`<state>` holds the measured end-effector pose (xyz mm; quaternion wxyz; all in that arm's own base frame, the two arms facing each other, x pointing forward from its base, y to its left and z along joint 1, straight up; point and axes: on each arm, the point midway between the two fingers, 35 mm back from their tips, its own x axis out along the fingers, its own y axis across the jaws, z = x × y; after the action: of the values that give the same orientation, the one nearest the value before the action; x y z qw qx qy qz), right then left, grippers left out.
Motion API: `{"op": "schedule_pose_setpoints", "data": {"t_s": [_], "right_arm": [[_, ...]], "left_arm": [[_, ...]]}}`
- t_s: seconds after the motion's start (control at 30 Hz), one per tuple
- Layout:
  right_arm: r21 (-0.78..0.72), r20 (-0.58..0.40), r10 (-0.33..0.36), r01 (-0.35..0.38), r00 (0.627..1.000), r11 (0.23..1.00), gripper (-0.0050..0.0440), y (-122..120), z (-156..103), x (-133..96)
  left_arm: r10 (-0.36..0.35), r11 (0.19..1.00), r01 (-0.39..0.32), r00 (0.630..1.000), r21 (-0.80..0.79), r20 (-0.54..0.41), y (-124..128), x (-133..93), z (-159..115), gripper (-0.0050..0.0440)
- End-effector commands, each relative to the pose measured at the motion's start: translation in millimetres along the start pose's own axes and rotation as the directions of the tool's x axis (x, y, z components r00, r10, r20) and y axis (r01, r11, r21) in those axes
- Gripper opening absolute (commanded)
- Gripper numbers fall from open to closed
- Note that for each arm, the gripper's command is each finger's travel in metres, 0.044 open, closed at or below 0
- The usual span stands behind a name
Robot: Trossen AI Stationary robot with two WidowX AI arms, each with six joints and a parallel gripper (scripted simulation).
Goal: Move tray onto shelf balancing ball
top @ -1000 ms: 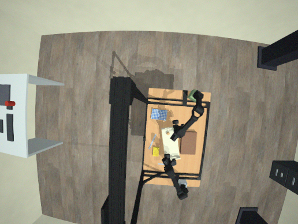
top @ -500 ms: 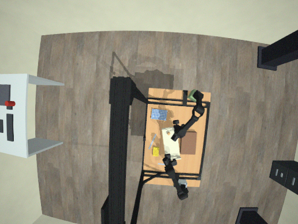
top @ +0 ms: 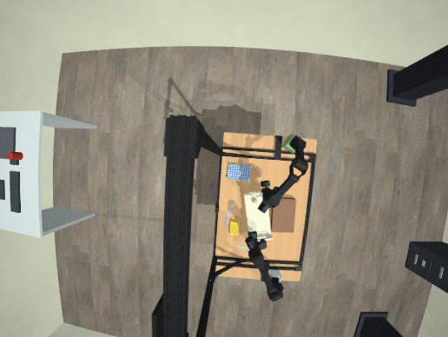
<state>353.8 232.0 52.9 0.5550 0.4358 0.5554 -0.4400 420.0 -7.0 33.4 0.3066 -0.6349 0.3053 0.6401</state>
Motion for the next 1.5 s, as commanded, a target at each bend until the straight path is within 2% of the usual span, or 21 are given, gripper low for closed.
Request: {"op": "schedule_pose_setpoints", "data": {"t_s": [0.0,0.3,0.47,0.87,1.03,1.17,1.47], "right_arm": [[-0.001,-0.011,0.007,-0.007,1.000,1.000,0.0020,0,2,-5],[-0.001,-0.035,0.013,-0.013,0.999,1.000,0.0020,-1,4,-5],[-0.001,0.014,0.004,-0.004,1.000,1.000,0.0020,-1,5,-4],[-0.001,-0.037,0.014,-0.014,0.999,1.000,0.0020,-2,10,-5],[-0.001,0.015,0.003,-0.003,1.000,1.000,0.0020,-3,11,-4],[-0.001,-0.019,0.009,-0.009,1.000,1.000,0.0020,-3,14,-5],[-0.001,-0.026,0.011,-0.011,1.000,1.000,0.0020,-4,16,-5]], "left_arm": [[0.000,1.000,0.000,1.000,0.000,-0.015,0,-5,2,0.0020],[0.007,1.000,-0.007,0.999,0.000,-0.039,-1,-5,4,0.0020],[-0.003,1.000,0.003,1.000,0.000,0.010,-1,-6,5,0.0020],[0.008,1.000,-0.008,0.999,0.000,-0.041,-2,-5,10,0.0020],[-0.004,1.000,0.004,1.000,0.000,0.011,-2,-6,11,0.0020],[0.002,1.000,-0.002,1.000,0.000,-0.023,-3,-5,14,0.0020],[0.004,1.000,-0.004,1.000,0.000,-0.030,-3,-5,16,0.0020]]}}
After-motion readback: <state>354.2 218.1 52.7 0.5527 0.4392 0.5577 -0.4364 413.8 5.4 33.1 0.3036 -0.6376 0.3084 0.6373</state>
